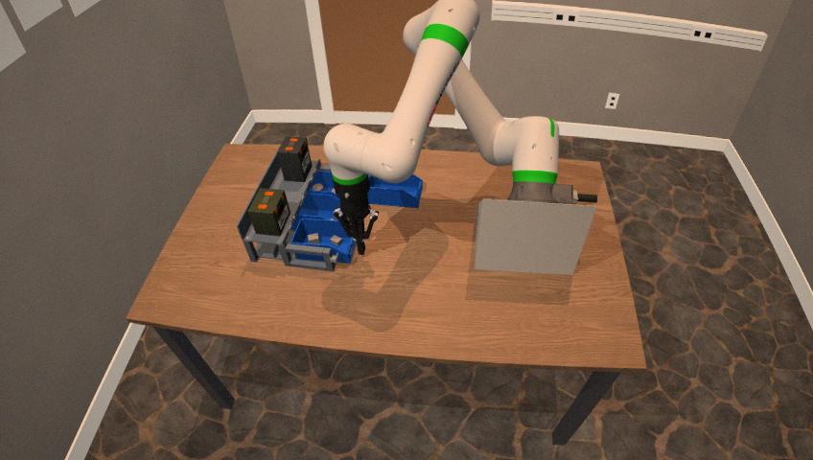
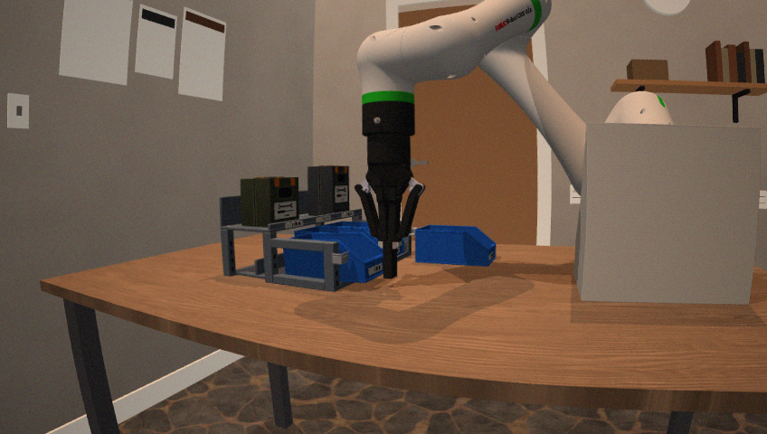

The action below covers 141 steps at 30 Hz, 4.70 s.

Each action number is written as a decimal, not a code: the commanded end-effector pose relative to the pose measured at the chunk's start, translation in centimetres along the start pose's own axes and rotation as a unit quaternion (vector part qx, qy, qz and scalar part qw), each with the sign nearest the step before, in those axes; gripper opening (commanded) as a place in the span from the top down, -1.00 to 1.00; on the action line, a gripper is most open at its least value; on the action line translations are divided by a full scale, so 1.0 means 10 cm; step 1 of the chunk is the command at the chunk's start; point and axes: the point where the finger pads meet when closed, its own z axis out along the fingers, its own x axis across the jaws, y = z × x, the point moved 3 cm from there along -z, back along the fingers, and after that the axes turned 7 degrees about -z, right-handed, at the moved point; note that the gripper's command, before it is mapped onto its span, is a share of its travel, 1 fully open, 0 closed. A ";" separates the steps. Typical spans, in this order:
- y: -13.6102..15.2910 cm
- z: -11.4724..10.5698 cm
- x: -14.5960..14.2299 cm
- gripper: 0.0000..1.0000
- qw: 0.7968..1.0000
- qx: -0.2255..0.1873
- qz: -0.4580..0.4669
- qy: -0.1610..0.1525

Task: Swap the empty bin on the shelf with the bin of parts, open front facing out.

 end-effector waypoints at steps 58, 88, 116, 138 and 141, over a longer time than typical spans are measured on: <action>0.04 -0.02 0.37 0.80 1.000 0.000 0.000 0.001; 0.08 -0.02 0.71 0.80 1.000 0.000 0.000 0.001; 0.09 -0.02 0.75 0.80 1.000 0.000 0.000 0.001; 0.07 -0.16 0.61 0.80 1.000 0.000 0.000 0.001; 0.07 -0.19 0.58 0.80 1.000 0.000 0.000 0.001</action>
